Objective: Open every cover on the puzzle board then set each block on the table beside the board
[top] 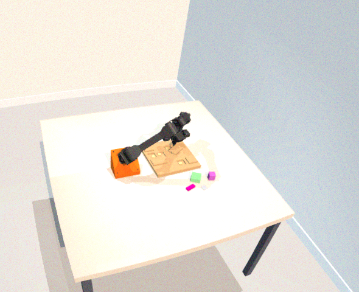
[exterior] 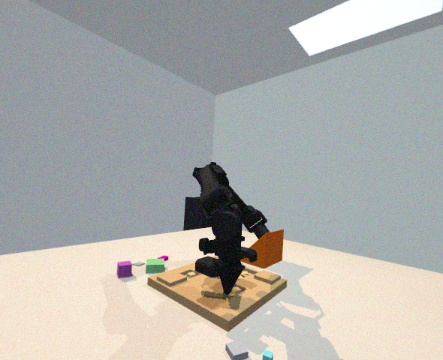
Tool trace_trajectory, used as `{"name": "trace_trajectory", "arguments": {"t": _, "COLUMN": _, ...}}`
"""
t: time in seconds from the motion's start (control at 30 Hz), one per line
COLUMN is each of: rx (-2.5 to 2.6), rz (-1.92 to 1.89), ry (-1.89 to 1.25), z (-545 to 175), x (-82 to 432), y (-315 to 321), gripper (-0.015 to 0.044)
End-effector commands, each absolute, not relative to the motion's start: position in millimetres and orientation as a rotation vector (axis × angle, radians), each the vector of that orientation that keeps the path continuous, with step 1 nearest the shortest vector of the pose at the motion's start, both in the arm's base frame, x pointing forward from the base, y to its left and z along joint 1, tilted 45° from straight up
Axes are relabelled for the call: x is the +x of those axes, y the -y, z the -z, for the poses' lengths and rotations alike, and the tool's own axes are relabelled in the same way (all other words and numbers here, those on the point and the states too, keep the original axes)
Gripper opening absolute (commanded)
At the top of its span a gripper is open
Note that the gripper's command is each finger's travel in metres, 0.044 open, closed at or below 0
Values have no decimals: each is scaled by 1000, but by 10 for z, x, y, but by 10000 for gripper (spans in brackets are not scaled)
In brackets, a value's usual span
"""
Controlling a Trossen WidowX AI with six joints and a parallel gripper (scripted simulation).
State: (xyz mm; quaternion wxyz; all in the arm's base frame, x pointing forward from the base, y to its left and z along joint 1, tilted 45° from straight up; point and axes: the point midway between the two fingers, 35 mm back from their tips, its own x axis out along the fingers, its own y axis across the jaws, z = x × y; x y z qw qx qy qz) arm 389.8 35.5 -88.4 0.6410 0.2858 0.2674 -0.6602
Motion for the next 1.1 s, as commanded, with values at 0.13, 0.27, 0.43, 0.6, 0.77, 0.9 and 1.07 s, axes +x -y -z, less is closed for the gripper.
{"name": "trace_trajectory", "arguments": {"t": 0.13, "rx": 643, "rz": 1509, "ry": -610, "z": 850, "x": 3968, "y": -283, "gripper": 0}}
{"name": "trace_trajectory", "arguments": {"t": 0.27, "rx": 643, "rz": 1509, "ry": -610, "z": 825, "x": 4004, "y": -257, "gripper": 0}}
{"name": "trace_trajectory", "arguments": {"t": 0.43, "rx": 643, "rz": 1509, "ry": -610, "z": 794, "x": 4049, "y": -223, "gripper": 0}}
{"name": "trace_trajectory", "arguments": {"t": 0.6, "rx": 643, "rz": 1509, "ry": -609, "z": 779, "x": 4067, "y": -206, "gripper": 0}}
{"name": "trace_trajectory", "arguments": {"t": 0.77, "rx": 643, "rz": 1509, "ry": -609, "z": 746, "x": 4095, "y": -172, "gripper": 0}}
{"name": "trace_trajectory", "arguments": {"t": 0.9, "rx": 643, "rz": 1509, "ry": -609, "z": 715, "x": 4122, "y": -139, "gripper": 0}}
{"name": "trace_trajectory", "arguments": {"t": 1.07, "rx": 643, "rz": 1509, "ry": -608, "z": 675, "x": 4155, "y": -97, "gripper": 0}}
